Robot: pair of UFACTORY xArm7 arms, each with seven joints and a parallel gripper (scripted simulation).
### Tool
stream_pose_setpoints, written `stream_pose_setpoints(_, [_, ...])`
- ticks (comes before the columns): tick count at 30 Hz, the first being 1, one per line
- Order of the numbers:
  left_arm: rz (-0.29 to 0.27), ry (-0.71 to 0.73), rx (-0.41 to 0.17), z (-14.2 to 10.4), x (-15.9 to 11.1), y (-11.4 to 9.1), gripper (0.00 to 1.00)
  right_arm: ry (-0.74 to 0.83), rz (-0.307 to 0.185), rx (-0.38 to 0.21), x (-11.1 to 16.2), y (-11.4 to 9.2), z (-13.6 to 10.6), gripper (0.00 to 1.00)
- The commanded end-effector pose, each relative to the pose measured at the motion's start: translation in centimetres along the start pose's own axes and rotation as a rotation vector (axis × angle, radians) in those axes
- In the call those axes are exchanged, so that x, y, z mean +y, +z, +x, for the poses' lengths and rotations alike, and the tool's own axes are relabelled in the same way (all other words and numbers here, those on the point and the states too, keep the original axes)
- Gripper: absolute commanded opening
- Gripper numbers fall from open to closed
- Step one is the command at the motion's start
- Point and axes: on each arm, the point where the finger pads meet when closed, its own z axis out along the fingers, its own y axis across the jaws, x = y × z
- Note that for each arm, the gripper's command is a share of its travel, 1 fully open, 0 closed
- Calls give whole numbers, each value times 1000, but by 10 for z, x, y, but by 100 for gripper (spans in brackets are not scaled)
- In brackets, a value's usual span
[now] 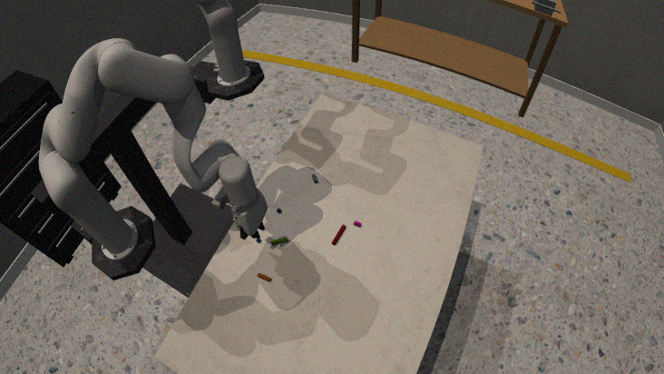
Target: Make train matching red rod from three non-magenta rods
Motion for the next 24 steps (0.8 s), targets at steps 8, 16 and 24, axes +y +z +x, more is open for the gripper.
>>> stream_pose_setpoints(8, [-1,0,5,1,0,-2,100,1,-2,-2,1,0,-1,26])
stream_pose_setpoints(16, [-1,0,5,1,0,-2,100,1,-2,-2,1,4,-1,26])
stream_pose_setpoints(24, [-1,0,5,1,0,-2,100,1,-2,-2,1,14,-1,26])
